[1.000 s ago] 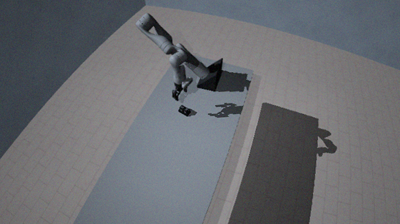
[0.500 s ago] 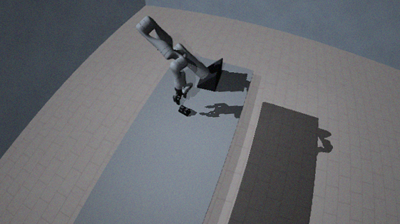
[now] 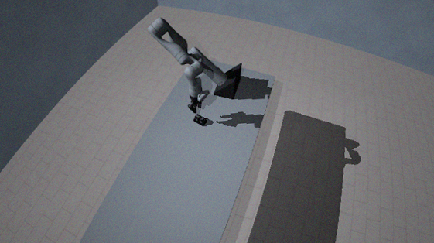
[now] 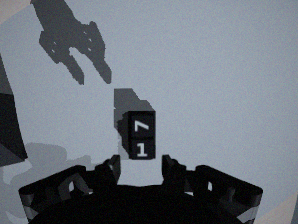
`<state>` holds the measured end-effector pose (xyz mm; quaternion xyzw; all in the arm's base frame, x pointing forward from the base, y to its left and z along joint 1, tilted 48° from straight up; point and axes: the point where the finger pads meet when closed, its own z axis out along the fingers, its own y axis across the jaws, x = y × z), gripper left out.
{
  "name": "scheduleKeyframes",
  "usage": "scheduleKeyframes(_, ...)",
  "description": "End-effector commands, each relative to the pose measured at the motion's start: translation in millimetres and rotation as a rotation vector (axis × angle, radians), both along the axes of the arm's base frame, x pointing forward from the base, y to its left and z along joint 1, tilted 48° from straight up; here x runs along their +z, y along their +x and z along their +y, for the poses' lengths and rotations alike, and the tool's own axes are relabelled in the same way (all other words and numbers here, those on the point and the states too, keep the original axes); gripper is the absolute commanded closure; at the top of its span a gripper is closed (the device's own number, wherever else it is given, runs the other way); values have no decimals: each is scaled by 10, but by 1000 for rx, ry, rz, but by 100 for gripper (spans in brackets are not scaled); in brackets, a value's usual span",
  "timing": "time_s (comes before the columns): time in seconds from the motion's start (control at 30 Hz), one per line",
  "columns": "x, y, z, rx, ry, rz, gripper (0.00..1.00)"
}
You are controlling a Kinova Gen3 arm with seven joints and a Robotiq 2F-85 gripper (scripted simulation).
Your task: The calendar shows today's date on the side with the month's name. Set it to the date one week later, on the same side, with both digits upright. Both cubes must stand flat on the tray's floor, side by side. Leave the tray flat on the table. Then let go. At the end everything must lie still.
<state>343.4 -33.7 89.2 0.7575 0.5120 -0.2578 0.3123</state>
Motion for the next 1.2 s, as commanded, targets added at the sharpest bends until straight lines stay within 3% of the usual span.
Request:
scheduleKeyframes(0.0, 1, 3, 6, 1, 1, -1, 52)
scheduleKeyframes(1.17, -64, -3, -65, 1, 1, -1, 52)
